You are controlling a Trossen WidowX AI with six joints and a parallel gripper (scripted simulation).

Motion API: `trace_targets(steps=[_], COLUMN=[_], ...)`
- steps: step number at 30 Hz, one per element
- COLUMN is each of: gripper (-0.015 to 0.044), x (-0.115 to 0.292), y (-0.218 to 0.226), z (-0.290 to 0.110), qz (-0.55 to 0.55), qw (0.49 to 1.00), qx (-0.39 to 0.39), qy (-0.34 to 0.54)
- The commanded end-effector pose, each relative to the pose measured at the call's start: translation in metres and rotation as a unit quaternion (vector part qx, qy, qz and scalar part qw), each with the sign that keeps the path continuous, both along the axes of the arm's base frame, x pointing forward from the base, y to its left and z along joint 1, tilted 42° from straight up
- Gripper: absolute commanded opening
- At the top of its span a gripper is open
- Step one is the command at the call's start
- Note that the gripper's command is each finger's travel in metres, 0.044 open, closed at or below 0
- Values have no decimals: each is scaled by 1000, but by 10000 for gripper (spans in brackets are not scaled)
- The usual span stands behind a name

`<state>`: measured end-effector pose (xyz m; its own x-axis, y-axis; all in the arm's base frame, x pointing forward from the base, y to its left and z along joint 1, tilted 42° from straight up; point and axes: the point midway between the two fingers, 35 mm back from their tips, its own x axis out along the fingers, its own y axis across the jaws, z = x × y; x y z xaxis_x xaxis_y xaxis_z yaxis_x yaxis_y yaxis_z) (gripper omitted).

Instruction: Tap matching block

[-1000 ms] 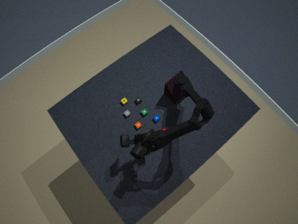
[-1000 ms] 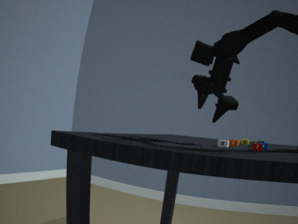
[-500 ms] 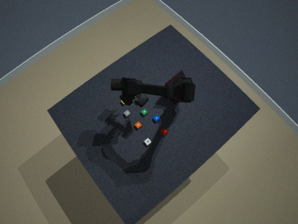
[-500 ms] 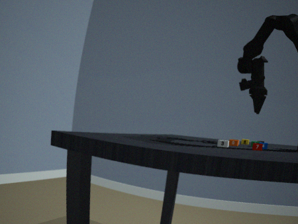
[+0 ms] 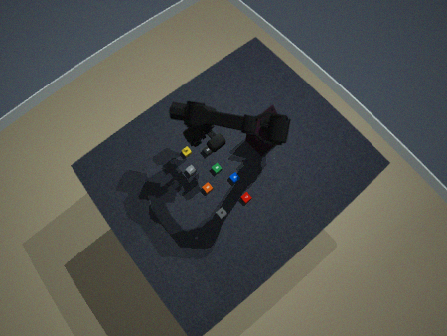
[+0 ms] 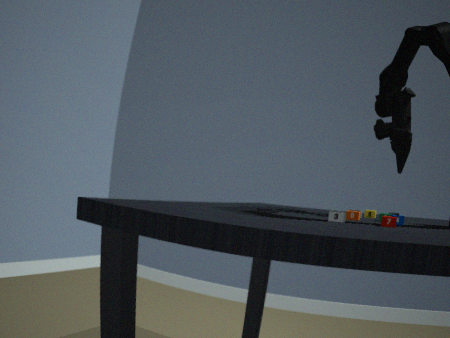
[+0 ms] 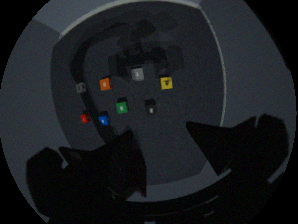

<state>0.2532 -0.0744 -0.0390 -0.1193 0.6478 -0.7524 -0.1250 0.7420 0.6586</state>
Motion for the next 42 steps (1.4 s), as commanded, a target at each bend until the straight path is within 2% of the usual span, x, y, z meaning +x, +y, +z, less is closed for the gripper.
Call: trace_targets(steps=[1, 8, 13, 15, 38, 40, 42], gripper=[400, 400, 400, 400, 400, 348, 295], x=[0, 1, 20, 21, 21, 21, 18], y=[1, 3, 59, 68, 68, 77, 102], z=[0, 2, 48, 55, 55, 44, 16], qz=[0, 0, 0, 0, 0, 0, 0], qw=[1000, 1000, 1000, 1000, 1000, 1000, 1000], qx=[3, 3, 5, 6, 6, 5, 6], qy=[-1, -1, -1, -1, -1, -1, -1])
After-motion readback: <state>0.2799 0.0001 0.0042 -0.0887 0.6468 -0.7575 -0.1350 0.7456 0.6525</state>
